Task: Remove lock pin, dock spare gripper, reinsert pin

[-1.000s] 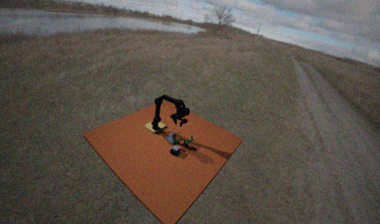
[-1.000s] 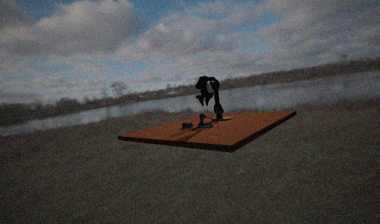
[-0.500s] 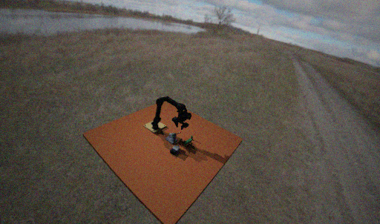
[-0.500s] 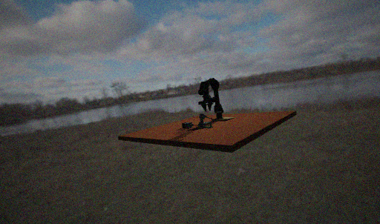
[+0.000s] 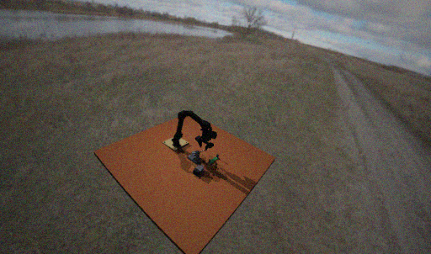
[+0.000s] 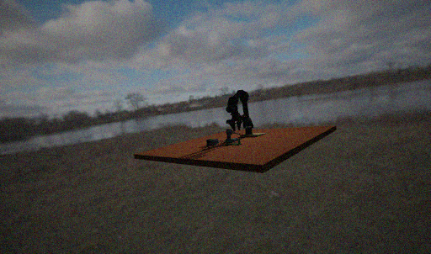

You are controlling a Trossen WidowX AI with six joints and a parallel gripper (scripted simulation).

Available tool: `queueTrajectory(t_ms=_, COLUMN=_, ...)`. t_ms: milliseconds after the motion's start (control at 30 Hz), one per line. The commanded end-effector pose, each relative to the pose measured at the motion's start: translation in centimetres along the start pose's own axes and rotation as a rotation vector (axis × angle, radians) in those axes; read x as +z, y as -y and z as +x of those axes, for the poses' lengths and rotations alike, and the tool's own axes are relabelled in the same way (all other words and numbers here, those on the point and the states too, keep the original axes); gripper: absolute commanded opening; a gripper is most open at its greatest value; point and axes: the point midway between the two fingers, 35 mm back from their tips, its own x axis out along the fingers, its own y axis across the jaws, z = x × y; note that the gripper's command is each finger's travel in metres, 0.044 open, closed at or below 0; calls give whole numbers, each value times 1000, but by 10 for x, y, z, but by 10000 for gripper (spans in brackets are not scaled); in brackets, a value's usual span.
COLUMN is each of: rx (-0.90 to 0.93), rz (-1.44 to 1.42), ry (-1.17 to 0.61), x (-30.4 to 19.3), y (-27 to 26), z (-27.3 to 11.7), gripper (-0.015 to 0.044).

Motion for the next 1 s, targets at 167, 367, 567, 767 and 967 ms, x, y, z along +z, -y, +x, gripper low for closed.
queueTrajectory(t_ms=167, rx=9, rz=5, ry=2, x=0, y=-1, z=18, gripper=300)
queueTrajectory(t_ms=367, rx=9, rz=5, ry=2, x=0, y=-1, z=28, gripper=300)
queueTrajectory(t_ms=567, rx=9, rz=5, ry=2, x=0, y=-2, z=38, gripper=300)
queueTrajectory(t_ms=767, rx=9, rz=5, ry=2, x=-1, y=-3, z=47, gripper=300)
queueTrajectory(t_ms=967, rx=9, rz=5, ry=2, x=-1, y=-4, z=51, gripper=300)
